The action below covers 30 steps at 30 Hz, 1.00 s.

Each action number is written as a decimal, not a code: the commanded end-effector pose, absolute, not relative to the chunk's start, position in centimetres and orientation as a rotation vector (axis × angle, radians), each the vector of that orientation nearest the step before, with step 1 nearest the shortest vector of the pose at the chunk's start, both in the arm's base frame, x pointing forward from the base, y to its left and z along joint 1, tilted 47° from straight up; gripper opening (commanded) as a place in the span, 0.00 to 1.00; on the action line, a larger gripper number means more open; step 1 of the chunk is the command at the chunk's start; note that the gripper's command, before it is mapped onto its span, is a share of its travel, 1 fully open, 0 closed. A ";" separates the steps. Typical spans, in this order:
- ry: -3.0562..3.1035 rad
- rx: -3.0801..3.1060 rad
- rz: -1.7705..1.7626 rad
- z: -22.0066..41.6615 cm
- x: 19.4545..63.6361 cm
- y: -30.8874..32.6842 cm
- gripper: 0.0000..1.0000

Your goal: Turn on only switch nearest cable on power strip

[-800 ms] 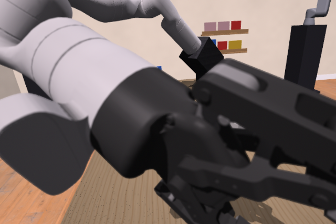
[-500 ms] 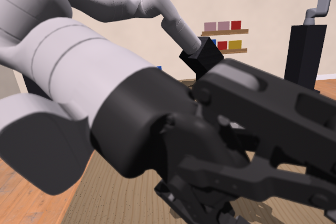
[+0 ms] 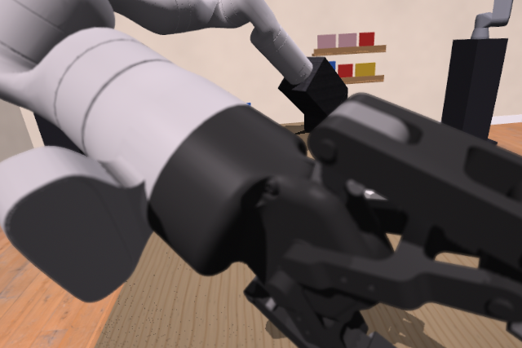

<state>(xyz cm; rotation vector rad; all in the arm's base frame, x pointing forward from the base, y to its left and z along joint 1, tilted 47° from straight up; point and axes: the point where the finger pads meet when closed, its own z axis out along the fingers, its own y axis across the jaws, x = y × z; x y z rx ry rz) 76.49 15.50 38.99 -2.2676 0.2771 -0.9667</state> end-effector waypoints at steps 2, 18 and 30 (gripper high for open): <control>0.269 -2.283 -0.944 38.1 76.0 16.5 1.00; 0.246 -2.504 -0.667 25.7 68.8 23.9 1.00; 0.223 -2.732 -0.450 15.2 60.2 27.5 1.00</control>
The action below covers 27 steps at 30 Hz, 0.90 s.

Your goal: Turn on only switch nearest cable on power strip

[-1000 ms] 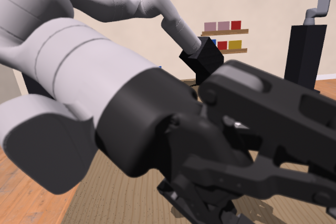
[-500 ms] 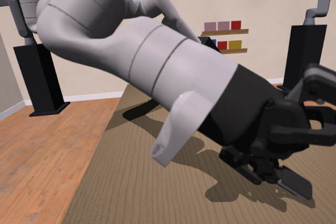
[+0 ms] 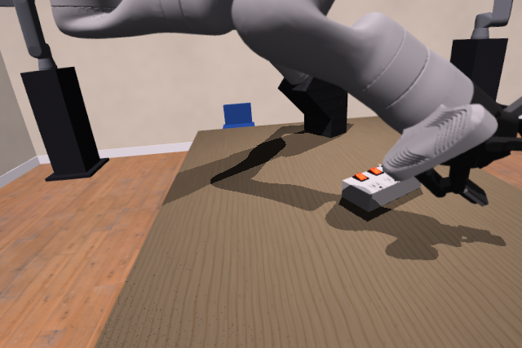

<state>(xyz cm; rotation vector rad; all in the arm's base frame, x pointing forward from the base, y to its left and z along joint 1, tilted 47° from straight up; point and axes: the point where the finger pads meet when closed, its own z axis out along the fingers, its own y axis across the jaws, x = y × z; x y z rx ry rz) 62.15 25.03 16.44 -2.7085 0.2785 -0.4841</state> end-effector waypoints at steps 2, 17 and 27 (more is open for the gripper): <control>0.215 -2.808 -0.395 12.2 57.3 27.8 1.00; 0.155 -3.176 -0.274 1.8 44.8 25.2 1.00; 0.047 -3.479 -0.428 -2.1 37.5 18.8 1.00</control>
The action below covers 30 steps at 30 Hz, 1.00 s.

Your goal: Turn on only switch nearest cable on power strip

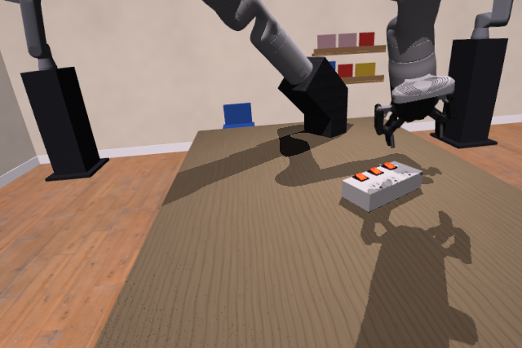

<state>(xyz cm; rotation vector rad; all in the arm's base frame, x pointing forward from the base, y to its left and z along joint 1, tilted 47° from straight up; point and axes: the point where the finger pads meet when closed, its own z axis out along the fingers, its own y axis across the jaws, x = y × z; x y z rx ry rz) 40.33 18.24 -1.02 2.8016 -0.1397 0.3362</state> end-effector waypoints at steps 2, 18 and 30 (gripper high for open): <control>-0.014 2.699 0.375 -2.2 36.6 17.5 1.00; 0.095 2.471 0.590 -0.8 34.9 12.6 1.00; 0.109 2.448 0.619 -0.5 34.8 12.2 1.00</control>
